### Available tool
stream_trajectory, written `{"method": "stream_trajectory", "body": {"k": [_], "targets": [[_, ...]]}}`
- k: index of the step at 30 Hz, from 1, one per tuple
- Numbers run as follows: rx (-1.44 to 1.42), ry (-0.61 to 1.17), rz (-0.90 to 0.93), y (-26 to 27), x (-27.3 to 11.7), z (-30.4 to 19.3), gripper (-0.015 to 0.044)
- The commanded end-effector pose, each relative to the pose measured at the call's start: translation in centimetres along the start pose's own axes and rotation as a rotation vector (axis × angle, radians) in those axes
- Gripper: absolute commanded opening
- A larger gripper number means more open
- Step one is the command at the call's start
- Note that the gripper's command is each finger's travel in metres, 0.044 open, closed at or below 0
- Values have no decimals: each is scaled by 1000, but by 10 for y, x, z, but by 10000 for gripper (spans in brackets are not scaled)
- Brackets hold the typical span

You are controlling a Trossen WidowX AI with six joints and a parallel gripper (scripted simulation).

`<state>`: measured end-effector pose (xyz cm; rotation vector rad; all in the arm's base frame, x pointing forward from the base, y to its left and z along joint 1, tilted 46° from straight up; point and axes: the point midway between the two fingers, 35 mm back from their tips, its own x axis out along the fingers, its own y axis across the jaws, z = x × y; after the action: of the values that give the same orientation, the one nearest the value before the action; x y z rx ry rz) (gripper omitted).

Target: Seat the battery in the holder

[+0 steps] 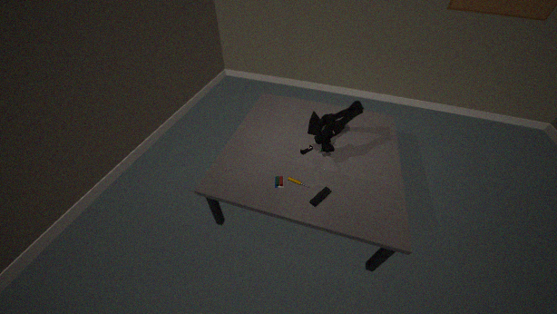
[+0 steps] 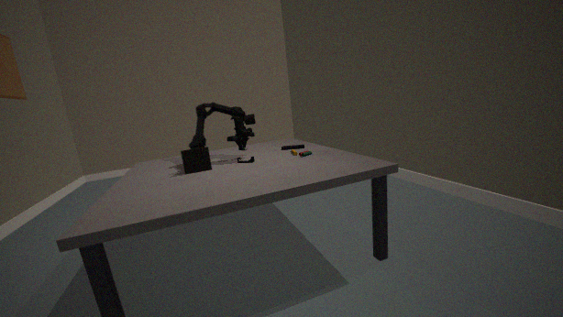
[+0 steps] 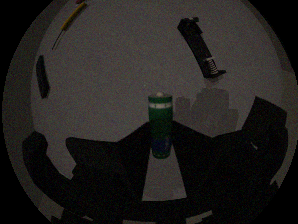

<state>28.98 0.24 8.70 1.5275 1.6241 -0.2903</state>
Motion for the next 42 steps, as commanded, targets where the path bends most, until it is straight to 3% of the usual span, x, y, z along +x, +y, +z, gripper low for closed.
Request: {"method": "stream_trajectory", "body": {"k": [1, 15, 42], "targets": [[-71, -7, -8, -12, -5, 26, 66], [-415, -1, -8, -69, -22, 103, 66], [-417, -222, 27, -69, 13, 108, 66]]}}
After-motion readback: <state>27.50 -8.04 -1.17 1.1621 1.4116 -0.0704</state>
